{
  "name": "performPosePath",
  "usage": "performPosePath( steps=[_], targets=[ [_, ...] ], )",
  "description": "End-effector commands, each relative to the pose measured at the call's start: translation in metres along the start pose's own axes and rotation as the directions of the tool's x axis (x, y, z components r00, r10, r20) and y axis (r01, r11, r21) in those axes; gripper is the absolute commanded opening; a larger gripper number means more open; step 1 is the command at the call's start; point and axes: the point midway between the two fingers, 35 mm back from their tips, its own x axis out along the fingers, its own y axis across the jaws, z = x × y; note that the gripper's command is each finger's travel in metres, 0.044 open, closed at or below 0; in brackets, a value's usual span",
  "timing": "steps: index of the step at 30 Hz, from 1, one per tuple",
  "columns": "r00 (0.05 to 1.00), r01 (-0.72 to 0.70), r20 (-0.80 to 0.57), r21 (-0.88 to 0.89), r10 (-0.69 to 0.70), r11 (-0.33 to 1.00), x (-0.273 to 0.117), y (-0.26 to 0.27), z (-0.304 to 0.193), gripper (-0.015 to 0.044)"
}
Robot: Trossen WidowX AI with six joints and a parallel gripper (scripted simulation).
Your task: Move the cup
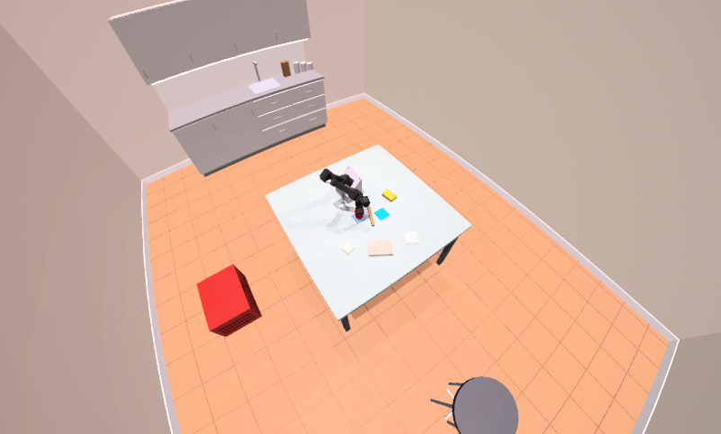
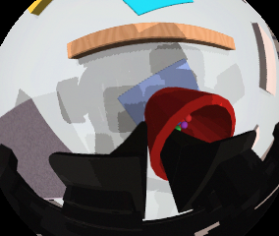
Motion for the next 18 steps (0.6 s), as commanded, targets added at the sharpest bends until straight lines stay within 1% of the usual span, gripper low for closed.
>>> performPosePath(
  steps=[1,10,18],
  targets=[
    [1.000,0.013,0.009,0.012,-0.013,1.000,-0.012,-0.004,0.002,0.0000],
    [1.000,0.011,0.006,0.008,-0.011,1.000,-0.036,0.002,0.001,0.0000],
    [1.000,0.008,-0.001,-0.001,-0.008,1.000,-0.035,0.006,0.000,0.0000]
  ],
)
